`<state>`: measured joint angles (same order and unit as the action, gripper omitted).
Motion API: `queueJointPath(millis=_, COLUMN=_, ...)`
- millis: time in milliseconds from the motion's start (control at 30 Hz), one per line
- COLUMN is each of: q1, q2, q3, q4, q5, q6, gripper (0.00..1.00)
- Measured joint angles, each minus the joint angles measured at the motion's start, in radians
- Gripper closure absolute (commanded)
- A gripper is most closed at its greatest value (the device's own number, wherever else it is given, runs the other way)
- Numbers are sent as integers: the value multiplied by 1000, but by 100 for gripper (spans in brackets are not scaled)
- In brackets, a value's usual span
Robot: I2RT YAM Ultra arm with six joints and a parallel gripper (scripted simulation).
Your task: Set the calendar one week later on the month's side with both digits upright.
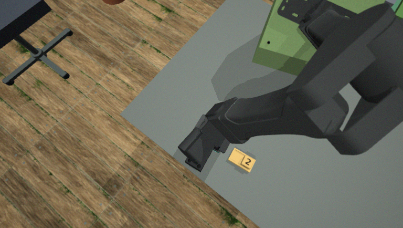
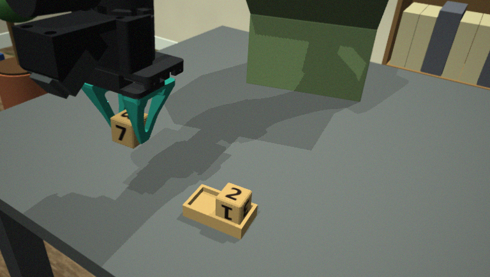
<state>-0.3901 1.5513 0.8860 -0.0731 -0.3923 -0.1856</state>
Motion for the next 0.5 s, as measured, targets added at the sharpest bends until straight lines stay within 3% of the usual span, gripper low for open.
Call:
queueJointPath(millis=267, q1=-26, q2=-64, q3=-7, q4=-92, q5=-26, q6=-29, gripper=73)
queueJointPath(millis=500, q1=-29, q2=-69, q3=-8, q4=-116, q5=-32, q6=-35, gripper=73)
